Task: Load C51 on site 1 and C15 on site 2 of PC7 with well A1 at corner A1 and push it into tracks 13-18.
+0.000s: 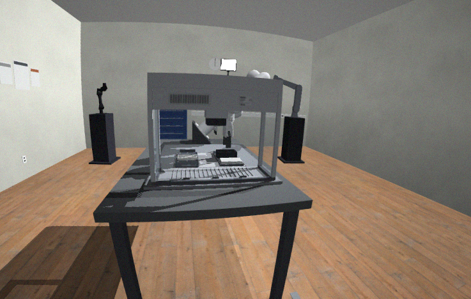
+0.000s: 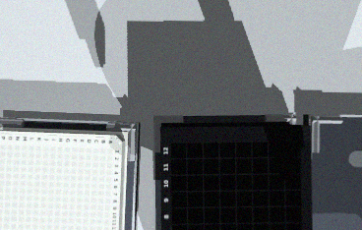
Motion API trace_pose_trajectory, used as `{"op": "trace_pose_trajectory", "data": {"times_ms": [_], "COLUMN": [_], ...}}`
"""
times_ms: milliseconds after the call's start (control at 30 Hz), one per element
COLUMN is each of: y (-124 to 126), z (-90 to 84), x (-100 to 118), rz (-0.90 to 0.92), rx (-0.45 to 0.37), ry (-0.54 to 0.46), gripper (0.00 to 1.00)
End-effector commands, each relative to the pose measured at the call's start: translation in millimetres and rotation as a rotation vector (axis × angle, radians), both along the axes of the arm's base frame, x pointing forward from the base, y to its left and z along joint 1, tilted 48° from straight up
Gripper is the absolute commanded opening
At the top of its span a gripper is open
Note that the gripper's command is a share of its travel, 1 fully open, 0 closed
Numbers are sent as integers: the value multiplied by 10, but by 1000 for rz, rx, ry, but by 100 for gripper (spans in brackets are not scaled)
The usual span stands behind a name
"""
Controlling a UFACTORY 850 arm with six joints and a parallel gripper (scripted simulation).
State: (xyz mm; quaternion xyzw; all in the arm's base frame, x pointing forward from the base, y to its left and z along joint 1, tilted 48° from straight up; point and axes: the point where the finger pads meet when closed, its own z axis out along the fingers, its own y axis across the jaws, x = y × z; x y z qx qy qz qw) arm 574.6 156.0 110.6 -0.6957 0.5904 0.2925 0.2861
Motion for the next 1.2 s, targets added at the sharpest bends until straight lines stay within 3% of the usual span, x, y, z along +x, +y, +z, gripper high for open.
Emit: {"op": "trace_pose_trajectory", "data": {"times_ms": [0, 1167], "y": [10, 163], "z": [-7, -144], "x": [6, -8], "rz": [-1, -1], "rx": [0, 0], "ry": [-1, -1], "gripper": [100, 100]}}
